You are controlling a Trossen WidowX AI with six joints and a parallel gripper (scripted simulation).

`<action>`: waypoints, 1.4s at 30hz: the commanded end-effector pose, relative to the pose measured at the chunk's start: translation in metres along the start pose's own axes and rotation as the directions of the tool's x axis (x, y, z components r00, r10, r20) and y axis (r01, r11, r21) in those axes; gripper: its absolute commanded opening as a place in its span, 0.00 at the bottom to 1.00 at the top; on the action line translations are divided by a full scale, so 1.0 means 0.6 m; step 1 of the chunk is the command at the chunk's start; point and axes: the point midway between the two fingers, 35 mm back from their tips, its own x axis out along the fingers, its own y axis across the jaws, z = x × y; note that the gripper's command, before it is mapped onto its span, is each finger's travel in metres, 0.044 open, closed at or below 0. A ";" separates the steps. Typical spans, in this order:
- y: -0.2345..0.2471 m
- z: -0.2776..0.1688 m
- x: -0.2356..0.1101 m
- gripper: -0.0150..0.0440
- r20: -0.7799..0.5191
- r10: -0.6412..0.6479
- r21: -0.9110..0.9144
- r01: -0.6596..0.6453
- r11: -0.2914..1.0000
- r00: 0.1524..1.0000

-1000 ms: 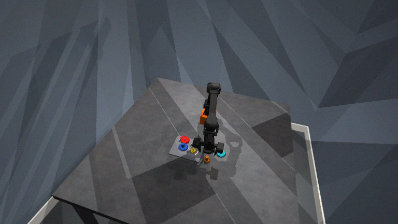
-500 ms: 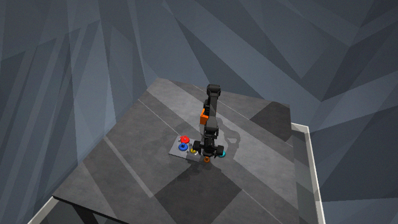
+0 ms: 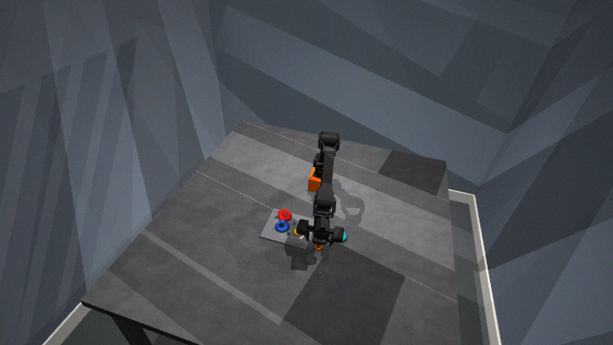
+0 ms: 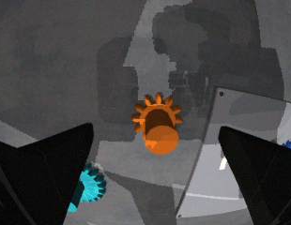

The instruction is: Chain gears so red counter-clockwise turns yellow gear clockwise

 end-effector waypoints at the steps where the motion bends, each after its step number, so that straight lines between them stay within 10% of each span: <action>1: -0.001 -0.002 0.004 1.00 -0.002 -0.005 0.007 0.005 1.000 1.000; 16: -0.001 -0.002 0.004 0.33 -0.002 -0.005 0.007 0.005 1.000 1.000; 42: -0.001 0.014 -0.073 0.25 0.000 -0.005 0.007 0.005 1.000 1.000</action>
